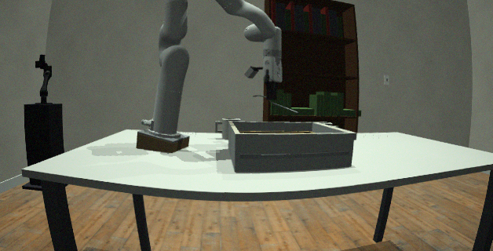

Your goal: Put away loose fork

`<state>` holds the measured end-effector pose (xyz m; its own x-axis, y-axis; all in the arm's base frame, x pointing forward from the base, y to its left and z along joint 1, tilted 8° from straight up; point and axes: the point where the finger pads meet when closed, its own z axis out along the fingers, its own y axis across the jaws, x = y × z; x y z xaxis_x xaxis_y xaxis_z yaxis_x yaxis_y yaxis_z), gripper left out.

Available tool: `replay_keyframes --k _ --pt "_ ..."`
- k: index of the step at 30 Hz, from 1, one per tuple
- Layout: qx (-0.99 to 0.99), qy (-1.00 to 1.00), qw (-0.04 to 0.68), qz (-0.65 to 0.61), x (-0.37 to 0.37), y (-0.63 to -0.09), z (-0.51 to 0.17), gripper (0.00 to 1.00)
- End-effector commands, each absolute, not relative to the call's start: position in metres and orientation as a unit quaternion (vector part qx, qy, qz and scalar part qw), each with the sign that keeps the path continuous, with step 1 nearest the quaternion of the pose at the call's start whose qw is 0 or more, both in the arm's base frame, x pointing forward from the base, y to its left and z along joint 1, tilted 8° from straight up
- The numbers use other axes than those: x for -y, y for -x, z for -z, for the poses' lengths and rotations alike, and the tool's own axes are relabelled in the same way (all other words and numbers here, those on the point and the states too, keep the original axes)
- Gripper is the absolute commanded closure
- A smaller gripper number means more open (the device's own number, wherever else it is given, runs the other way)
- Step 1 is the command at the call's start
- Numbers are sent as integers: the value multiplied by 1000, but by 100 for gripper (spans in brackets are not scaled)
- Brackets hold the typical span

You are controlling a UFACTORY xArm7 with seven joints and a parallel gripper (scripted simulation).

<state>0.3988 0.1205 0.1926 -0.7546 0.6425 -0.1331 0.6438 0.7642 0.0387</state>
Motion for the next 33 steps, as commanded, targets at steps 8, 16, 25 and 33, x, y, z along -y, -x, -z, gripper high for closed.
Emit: replay_keyframes --k 8,16,25,33 --pt "-936 -344 72 4 -110 -401 -196 97" --pt "-936 -344 72 5 13 -376 -198 97" --pt "-937 -343 71 3 99 -348 -200 97" --pt "-955 -288 71 8 99 -348 -200 97"
